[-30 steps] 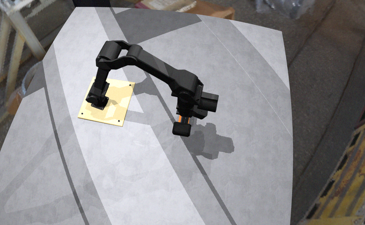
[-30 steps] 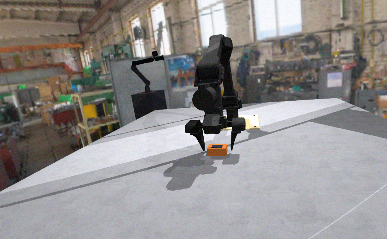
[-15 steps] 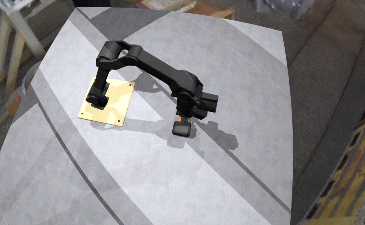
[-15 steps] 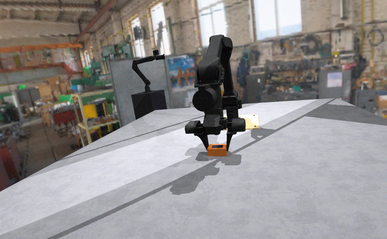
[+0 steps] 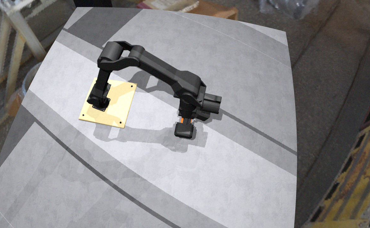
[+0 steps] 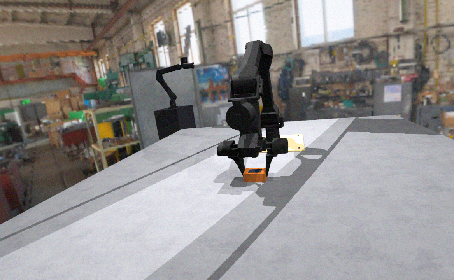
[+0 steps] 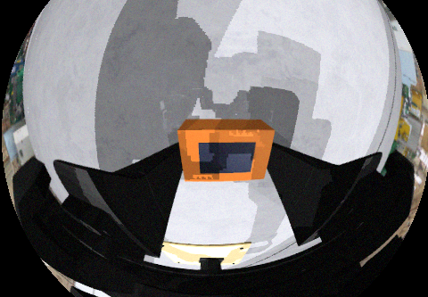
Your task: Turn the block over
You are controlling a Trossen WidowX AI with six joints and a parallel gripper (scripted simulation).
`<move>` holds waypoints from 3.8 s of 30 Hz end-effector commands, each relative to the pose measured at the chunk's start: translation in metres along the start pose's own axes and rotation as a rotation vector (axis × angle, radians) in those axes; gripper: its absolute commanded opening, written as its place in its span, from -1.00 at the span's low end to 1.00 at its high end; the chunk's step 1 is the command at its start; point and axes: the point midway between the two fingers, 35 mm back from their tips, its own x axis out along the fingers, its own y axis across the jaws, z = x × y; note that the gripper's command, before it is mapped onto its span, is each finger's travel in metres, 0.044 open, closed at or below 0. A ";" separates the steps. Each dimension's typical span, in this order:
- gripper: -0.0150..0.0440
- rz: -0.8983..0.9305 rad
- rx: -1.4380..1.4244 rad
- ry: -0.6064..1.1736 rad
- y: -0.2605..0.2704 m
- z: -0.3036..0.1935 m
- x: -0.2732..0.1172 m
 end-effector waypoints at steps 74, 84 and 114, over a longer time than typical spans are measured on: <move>-0.49 -0.002 -0.001 -0.926 -0.002 0.012 0.016; -0.49 -0.001 -0.003 -1.072 -0.002 0.004 0.017; -0.22 -0.001 -0.006 -1.207 -0.001 -0.008 0.008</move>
